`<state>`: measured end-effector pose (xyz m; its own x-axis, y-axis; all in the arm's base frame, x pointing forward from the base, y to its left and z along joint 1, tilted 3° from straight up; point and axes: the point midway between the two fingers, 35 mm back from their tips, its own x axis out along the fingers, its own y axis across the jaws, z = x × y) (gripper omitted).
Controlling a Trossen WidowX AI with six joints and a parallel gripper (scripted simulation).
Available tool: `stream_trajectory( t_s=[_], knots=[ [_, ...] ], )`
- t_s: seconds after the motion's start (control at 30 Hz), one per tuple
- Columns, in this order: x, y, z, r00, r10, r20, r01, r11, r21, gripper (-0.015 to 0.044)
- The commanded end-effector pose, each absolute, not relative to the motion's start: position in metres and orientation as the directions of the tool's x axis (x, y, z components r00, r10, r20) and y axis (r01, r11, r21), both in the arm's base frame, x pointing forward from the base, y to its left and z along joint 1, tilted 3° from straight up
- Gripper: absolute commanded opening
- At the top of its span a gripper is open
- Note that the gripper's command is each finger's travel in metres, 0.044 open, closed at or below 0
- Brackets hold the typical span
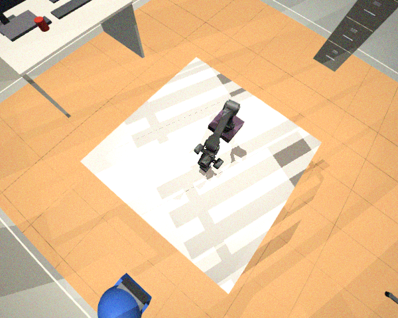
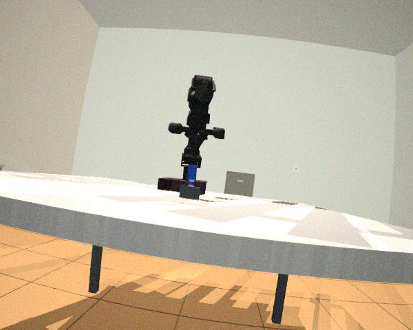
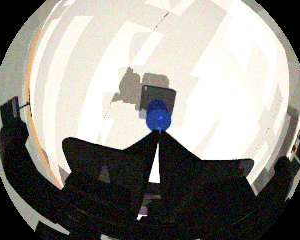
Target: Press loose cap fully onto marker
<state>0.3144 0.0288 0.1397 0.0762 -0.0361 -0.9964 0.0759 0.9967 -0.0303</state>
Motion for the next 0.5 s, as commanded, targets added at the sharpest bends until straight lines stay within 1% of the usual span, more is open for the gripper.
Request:
stream_trajectory(
  t_s=[0.0, 0.47],
  knots=[
    [0.315, 0.029, 0.14, 0.078, -0.034, -0.996, 0.081, 0.996, -0.028, 0.0],
    [0.316, 0.029, 0.123, 0.078, -0.034, -0.996, 0.081, 0.996, -0.028, 0.0]
  ],
)
